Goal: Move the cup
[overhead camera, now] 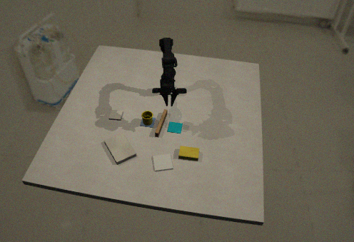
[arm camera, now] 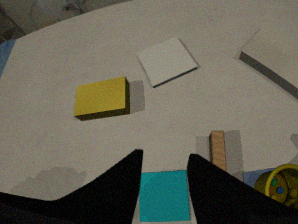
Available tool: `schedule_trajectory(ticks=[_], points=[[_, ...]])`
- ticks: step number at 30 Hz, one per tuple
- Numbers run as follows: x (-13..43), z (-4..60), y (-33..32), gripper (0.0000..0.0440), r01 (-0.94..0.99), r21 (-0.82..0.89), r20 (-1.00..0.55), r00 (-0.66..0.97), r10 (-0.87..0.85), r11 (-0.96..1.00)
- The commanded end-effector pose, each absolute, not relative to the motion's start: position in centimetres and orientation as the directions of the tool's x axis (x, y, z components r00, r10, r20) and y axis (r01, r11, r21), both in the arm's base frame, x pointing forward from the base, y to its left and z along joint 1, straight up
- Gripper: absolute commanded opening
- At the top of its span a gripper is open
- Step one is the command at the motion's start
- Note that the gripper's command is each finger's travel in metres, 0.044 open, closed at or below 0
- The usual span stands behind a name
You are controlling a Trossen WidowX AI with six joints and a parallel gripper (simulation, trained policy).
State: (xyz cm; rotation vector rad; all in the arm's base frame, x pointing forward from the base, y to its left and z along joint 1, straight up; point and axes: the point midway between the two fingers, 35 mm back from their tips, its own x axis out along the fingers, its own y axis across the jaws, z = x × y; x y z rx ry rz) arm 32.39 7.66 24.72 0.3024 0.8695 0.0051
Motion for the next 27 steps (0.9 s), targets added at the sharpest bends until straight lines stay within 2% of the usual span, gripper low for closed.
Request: schedule_trajectory(ticks=[1,13,27], points=[[32.4,24.3,7.6,0.0127,0.142,0.239,-0.79,0.604,0.108,0.961],[32.1,22.7,6.9,0.013,0.175,0.149,-0.89,0.453,0.054,0.973],[31.9,20.5,5.1,0.0113,0.167,0.03,-0.964,0.267,-0.016,0.986]])
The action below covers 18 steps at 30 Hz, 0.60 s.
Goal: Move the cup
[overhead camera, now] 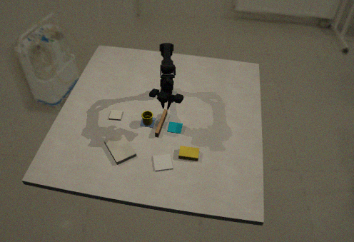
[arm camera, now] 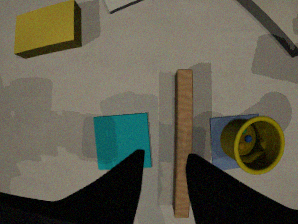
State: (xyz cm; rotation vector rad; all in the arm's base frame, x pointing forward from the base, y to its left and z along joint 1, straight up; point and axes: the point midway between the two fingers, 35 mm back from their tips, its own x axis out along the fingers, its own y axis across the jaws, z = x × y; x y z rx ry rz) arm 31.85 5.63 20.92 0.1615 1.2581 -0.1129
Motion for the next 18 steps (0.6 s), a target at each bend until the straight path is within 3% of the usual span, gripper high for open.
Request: schedule_trajectory(ticks=[1,18], points=[[31.9,20.3,4.9,0.0112,0.164,0.022,-0.967,0.253,-0.021,0.986],[31.2,17.1,1.5,0.0121,0.124,-0.081,-0.994,0.057,-0.088,0.989]])
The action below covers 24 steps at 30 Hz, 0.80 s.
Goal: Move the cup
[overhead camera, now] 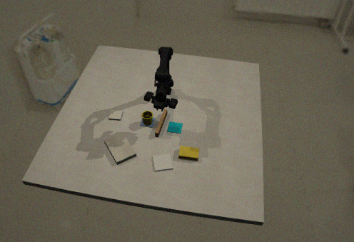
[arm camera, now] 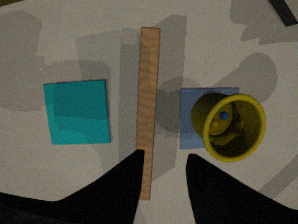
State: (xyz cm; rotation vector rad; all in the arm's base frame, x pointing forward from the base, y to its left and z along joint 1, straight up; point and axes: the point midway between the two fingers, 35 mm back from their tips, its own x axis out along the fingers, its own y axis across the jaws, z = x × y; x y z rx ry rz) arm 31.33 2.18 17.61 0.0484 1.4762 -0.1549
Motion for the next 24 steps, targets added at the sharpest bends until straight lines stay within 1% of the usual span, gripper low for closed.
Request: schedule_trajectory(ticks=[1,17,24], points=[[31.2,16.9,1.3,0.0123,0.122,-0.084,-0.995,0.049,-0.09,0.989],[30.6,13.1,-1.6,0.0171,0.083,-0.111,-0.993,-0.043,-0.107,0.99],[30.3,11.0,-2.5,0.0185,0.05,-0.109,-0.992,-0.076,-0.105,0.993]])
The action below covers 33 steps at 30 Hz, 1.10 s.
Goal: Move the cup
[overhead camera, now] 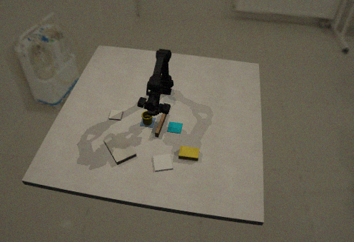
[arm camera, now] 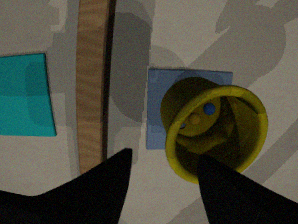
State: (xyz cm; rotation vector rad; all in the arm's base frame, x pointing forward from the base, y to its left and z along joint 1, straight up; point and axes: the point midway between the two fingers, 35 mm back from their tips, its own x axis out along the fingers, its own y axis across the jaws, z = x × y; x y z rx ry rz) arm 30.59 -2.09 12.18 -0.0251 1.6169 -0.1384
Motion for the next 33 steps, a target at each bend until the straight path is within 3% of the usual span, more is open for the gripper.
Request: schedule_trajectory(ticks=[1,13,15,22,33], points=[[30.2,10.7,-2.6,0.0186,0.044,-0.109,-0.991,-0.08,-0.105,0.993],[29.7,6.3,-3.3,0.0191,-0.074,-0.077,-0.989,-0.12,-0.086,0.994],[29.7,5.8,-3.3,0.0165,-0.103,-0.069,-0.99,-0.119,-0.081,0.992],[29.5,5.2,-3.6,0.0,-0.21,-0.054,-0.989,-0.123,-0.081,0.976],[29.7,7.5,-3.4,0.0008,-0.303,-0.032,-0.993,-0.099,-0.065,0.952]])
